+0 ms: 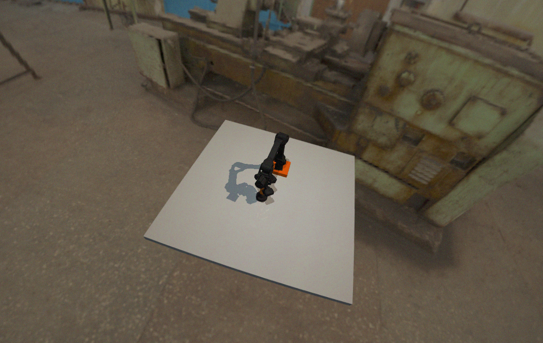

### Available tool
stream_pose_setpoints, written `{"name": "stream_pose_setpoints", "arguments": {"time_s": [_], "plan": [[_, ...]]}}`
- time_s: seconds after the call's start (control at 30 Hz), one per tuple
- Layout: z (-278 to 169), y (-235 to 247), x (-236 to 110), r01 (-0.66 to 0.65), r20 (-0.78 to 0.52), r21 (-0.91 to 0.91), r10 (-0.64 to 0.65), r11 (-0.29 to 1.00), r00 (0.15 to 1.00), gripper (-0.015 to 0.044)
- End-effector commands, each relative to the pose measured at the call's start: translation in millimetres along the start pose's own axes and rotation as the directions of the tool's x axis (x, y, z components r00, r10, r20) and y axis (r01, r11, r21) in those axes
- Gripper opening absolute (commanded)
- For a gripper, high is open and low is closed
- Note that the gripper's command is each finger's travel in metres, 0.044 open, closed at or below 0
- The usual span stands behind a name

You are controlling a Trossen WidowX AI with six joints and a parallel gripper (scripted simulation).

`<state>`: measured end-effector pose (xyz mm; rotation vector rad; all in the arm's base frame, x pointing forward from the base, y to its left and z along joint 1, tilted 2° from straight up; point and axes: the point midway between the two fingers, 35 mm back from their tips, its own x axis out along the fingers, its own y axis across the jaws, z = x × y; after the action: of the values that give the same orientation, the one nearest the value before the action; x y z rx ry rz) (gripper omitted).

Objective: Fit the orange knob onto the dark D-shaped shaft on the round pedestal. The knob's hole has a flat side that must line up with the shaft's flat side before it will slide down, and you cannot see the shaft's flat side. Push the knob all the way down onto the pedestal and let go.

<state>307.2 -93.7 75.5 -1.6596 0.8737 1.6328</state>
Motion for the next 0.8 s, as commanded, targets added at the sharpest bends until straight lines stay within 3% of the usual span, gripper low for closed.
{"name": "stream_pose_setpoints", "arguments": {"time_s": [0.0,0.63,0.77], "plan": [[1.1,1.3,0.5,-0.002,-0.001,-0.003,0.002,1.0,1.0,0.0],[2.2,2.0,-4.5,-0.002,0.0,-0.003,0.002,1.0,1.0,0.0],[2.0,1.8,-4.7,-0.003,0.0,-0.089,0.002,0.996,1.0,0.0]]}}
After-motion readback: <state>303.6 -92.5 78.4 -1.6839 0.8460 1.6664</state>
